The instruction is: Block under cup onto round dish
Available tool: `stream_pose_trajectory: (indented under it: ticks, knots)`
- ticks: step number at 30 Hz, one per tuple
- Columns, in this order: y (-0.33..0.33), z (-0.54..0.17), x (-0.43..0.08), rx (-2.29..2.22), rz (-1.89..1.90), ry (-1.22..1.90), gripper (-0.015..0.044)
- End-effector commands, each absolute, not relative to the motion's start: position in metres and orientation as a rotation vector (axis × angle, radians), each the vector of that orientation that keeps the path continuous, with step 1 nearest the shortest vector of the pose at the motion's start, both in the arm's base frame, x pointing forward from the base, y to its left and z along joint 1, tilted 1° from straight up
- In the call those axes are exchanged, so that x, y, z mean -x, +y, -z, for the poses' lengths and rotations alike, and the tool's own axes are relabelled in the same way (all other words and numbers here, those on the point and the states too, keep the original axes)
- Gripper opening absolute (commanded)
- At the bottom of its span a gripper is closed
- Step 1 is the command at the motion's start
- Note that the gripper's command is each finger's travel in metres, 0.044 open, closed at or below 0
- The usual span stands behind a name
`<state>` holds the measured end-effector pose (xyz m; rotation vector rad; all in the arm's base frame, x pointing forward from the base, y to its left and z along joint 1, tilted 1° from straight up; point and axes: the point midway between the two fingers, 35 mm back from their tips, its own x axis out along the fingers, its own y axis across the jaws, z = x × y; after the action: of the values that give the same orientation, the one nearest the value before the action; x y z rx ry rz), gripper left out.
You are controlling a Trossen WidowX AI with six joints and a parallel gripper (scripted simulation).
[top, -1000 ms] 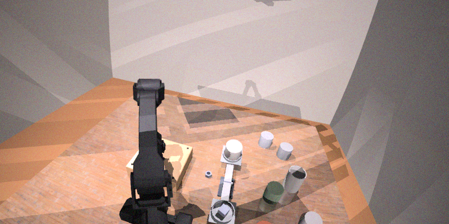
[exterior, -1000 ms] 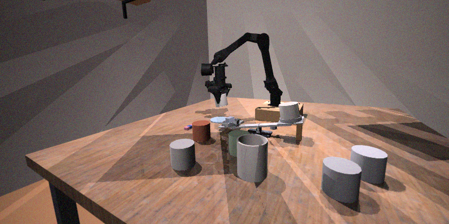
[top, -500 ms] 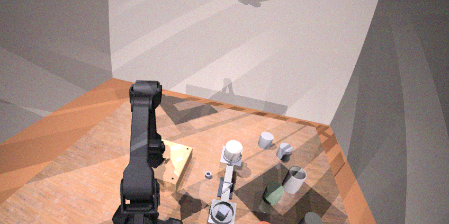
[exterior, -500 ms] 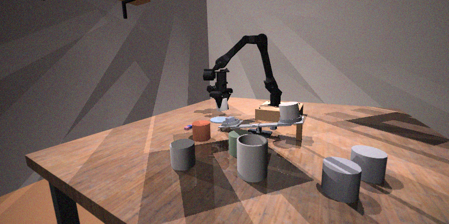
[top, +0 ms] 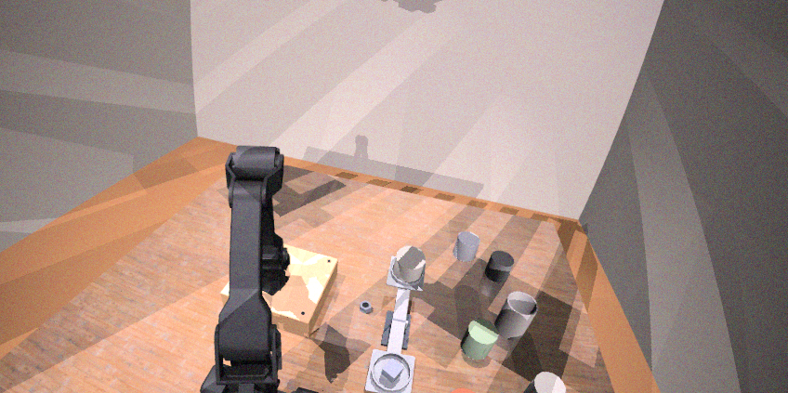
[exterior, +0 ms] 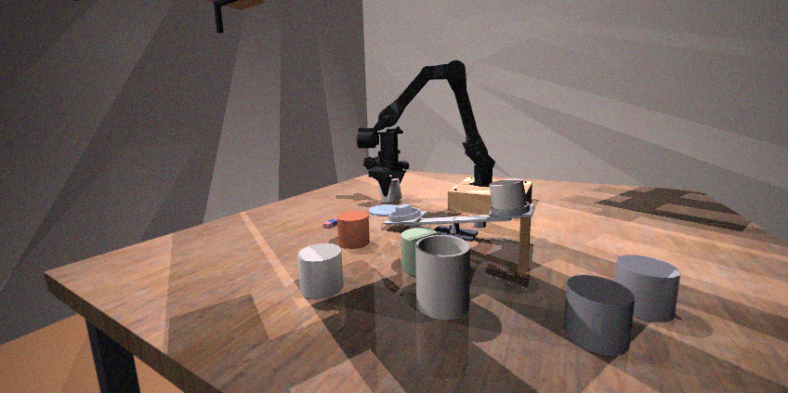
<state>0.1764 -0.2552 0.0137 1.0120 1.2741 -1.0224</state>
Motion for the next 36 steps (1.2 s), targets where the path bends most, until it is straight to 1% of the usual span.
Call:
stream_pose_trajectory:
  ticks: [1,2,17,19,22,27,34,36]
  knots:
    - [-0.255,-0.007,-0.177,-1.012,1.017,1.274,0.0]
    - [-0.255,-0.005,-0.177,-1.012,1.017,1.274,0.0]
    - [-0.255,-0.011,-0.176,-1.013,1.022,1.276,0.0394]
    - [-0.255,-0.023,-0.177,-1.013,1.021,1.276,0.044]
    - [-0.254,-0.062,-0.176,-1.012,1.017,1.274,0.044]
    - [-0.254,-0.065,-0.175,-1.012,1.017,1.274,0.044]
    - [-0.244,-0.071,-0.188,-0.892,0.954,1.286,0.026]
    - [-0.242,-0.071,-0.192,-0.855,0.917,1.304,0.026]
